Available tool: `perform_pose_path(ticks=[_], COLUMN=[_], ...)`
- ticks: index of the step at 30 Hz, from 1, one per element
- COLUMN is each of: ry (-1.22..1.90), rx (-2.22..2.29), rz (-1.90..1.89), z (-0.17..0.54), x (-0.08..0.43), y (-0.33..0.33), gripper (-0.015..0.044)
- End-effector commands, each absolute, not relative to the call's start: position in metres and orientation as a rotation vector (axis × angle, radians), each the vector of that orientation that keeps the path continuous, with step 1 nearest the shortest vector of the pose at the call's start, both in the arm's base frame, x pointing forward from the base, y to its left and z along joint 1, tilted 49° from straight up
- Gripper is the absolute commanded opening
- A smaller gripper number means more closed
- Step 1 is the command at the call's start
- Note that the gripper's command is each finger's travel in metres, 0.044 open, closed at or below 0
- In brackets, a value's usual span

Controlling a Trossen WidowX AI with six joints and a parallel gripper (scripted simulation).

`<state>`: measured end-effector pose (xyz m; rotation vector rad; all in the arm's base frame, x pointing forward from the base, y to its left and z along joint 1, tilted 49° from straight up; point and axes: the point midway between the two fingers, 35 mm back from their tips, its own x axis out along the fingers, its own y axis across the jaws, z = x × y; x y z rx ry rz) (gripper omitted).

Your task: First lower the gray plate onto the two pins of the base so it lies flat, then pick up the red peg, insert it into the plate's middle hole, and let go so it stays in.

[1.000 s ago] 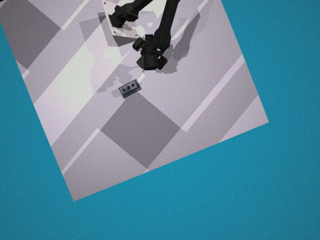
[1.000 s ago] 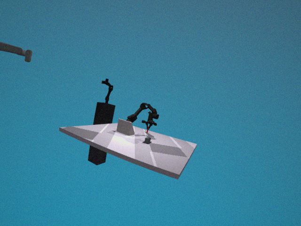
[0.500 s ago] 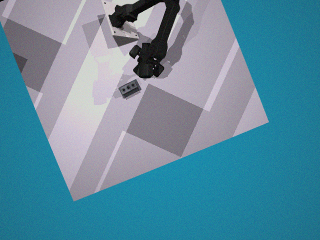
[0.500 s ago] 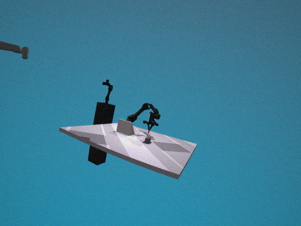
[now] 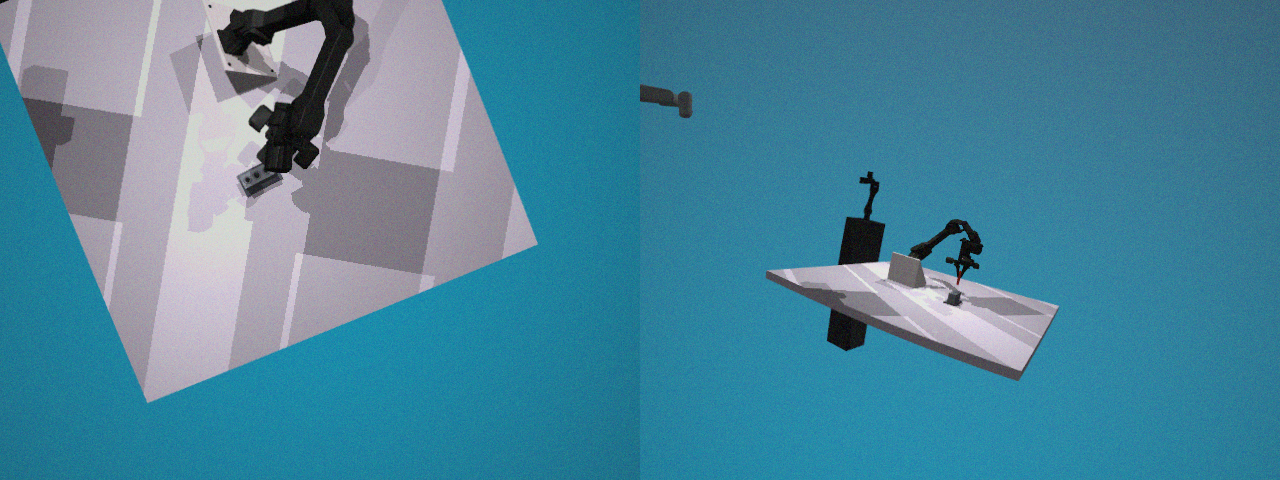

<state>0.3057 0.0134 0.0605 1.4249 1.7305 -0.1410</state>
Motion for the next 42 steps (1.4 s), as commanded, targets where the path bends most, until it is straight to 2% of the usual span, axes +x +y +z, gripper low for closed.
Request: perform_pose_path(ticks=[1,33,42], ry=[1.720,1.719,1.719], rx=[1.417,1.418,1.418], rz=[-0.139,-0.115,-0.115], z=[0.054,-0.020,-0.021], x=[0.314,0.349,0.350], y=[0.004,-0.053,-0.054], gripper=[0.0000,0.0000,0.0000])
